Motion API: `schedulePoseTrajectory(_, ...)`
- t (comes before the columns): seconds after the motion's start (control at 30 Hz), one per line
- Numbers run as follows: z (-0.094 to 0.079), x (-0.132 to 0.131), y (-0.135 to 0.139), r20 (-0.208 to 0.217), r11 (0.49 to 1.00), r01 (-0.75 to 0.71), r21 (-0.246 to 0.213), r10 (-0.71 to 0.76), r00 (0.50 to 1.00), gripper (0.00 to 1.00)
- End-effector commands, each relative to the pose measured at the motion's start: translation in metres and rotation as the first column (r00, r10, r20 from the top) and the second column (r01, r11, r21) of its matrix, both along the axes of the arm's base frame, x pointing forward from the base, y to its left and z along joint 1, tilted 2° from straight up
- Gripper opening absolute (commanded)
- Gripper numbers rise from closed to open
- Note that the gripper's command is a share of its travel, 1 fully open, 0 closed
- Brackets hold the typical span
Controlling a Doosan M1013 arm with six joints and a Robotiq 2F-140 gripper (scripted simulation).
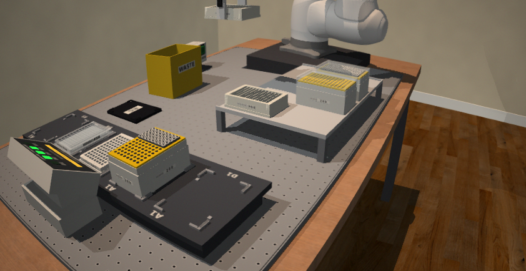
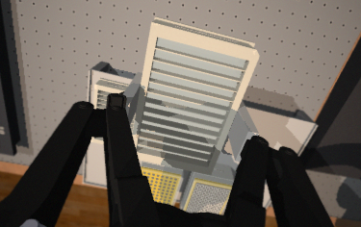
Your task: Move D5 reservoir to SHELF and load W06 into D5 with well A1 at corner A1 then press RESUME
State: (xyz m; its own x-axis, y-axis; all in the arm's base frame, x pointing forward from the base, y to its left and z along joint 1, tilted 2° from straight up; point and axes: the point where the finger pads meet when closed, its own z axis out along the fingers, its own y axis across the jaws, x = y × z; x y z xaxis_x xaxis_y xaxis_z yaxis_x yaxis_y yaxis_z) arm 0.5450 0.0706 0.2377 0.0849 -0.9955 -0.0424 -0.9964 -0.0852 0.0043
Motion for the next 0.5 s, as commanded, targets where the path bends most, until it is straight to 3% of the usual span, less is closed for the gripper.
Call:
schedulePoseTrajectory(0.0,0.0,0.005,0.001,0.0,1.0,0.0,0.0,0.0,1.0,0.0)
schedulePoseTrajectory(0.47,0.0,0.033,0.004,0.0,1.0,0.0,0.0,0.0,1.0,0.0)
